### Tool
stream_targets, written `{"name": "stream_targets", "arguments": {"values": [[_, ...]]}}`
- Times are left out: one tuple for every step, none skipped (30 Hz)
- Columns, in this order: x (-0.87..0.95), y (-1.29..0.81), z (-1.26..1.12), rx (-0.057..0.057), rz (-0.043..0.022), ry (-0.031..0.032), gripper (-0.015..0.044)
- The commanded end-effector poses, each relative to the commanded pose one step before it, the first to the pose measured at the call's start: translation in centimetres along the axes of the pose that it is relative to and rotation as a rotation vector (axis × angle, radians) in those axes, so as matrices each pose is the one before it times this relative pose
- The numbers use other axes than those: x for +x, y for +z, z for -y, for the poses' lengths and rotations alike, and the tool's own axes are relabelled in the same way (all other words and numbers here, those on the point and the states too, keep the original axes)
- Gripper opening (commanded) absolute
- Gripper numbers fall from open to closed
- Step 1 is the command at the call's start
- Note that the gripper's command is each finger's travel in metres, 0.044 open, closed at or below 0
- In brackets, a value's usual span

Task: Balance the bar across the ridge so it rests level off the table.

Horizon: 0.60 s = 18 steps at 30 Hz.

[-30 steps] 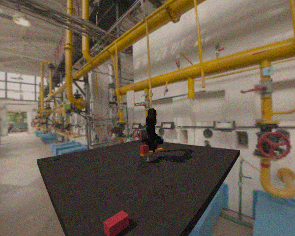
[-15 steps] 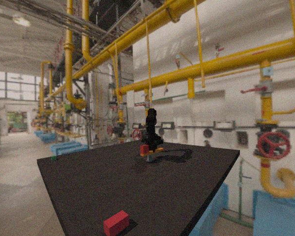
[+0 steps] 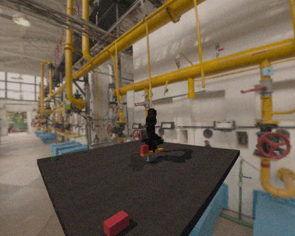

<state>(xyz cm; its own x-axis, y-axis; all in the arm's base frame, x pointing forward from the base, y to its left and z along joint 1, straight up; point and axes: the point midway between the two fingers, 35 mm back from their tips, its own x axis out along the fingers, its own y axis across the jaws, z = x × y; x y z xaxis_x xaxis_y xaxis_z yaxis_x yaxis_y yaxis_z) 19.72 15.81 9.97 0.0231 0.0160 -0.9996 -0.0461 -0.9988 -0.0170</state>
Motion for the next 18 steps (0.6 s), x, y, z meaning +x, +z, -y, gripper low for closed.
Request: {"name": "stream_targets", "arguments": {"values": [[0.005,-0.002,-0.007,0.0002,0.00011,0.00022,0.0131],[0.0,0.0,0.0,0.0,0.0,0.0,0.0157],[0.0,0.0,0.0,0.0,0.0,0.0,0.0167],[0.0,0.0,0.0,0.0,0.0,0.0,0.0167],[0.0,0.0,0.0,0.0,0.0,0.0,0.0167],[0.0,0.0,0.0,0.0,0.0,0.0,0.0167],[0.0,0.0,0.0,0.0,0.0,0.0,0.0167],[0.0,0.0,0.0,0.0,0.0,0.0,0.0167],[0.0,0.0,0.0,0.0,0.0,0.0,0.0167],[0.0,0.0,0.0,0.0,0.0,0.0,0.0167],[0.0,0.0,0.0,0.0,0.0,0.0,0.0167],[0.0,0.0,0.0,0.0,0.0,0.0,0.0167],[0.0,0.0,0.0,0.0,0.0,0.0,0.0167],[0.0,0.0,0.0,0.0,0.0,0.0,0.0167],[0.0,0.0,0.0,0.0,0.0,0.0,0.0167],[0.0,0.0,0.0,0.0,0.0,0.0,0.0167],[0.0,0.0,0.0,0.0,0.0,0.0,0.0168],[0.0,0.0,0.0,0.0,0.0,0.0,0.0168]]}}
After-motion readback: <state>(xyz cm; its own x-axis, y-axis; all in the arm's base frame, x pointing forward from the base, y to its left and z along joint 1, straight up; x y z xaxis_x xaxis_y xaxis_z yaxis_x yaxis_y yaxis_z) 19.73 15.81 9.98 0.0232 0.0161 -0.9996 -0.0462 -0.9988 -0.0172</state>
